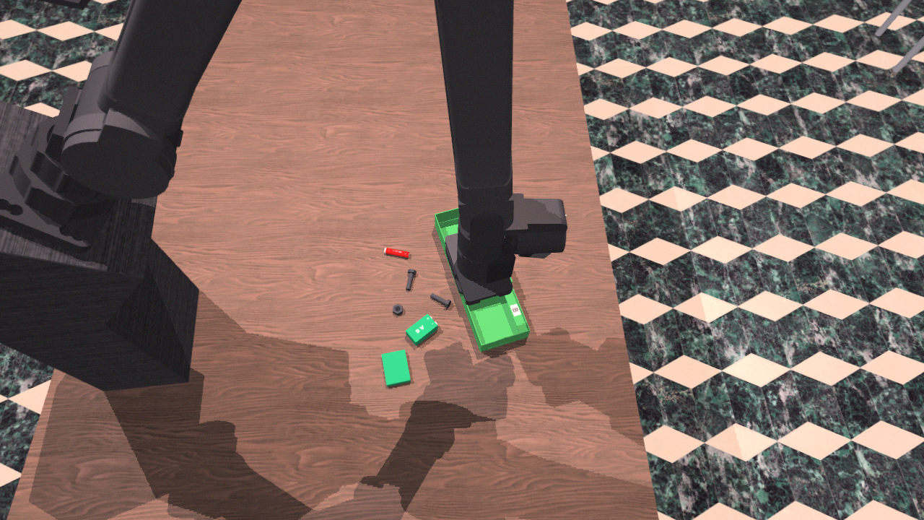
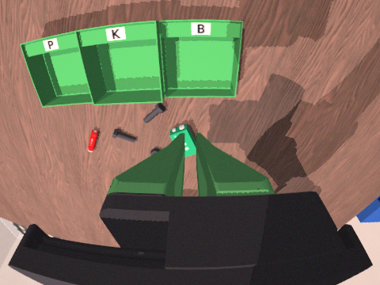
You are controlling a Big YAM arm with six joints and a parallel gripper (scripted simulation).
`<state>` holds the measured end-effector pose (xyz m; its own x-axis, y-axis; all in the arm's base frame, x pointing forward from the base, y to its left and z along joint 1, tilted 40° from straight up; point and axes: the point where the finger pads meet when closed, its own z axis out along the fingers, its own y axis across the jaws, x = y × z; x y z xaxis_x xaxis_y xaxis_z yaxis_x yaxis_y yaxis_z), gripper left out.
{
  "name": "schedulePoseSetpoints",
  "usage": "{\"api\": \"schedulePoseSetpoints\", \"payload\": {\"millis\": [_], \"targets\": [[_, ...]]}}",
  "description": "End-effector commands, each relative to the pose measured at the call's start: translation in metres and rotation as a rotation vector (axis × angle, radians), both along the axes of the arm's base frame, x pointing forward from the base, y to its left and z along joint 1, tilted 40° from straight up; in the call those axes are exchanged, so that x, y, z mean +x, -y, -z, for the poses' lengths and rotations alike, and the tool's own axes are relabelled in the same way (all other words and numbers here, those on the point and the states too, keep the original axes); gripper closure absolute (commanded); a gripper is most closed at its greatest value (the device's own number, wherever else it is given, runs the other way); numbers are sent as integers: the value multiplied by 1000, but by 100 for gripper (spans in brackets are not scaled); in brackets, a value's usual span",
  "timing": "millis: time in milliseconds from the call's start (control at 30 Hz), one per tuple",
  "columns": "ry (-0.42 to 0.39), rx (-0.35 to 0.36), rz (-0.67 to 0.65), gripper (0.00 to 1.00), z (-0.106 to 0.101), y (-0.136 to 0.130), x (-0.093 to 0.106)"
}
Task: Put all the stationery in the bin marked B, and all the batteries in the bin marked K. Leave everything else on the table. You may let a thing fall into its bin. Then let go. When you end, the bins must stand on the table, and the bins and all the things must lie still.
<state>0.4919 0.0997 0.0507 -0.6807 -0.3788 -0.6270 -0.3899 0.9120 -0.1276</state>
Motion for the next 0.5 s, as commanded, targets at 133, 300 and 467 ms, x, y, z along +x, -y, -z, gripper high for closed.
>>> {"api": "schedulePoseSetpoints", "payload": {"millis": [133, 300, 467], "targets": [[-3, -17, -23, 91, 5, -13, 43], [-3, -14, -22, 91, 8, -20, 67], [20, -8, -19, 91, 13, -22, 78]]}}
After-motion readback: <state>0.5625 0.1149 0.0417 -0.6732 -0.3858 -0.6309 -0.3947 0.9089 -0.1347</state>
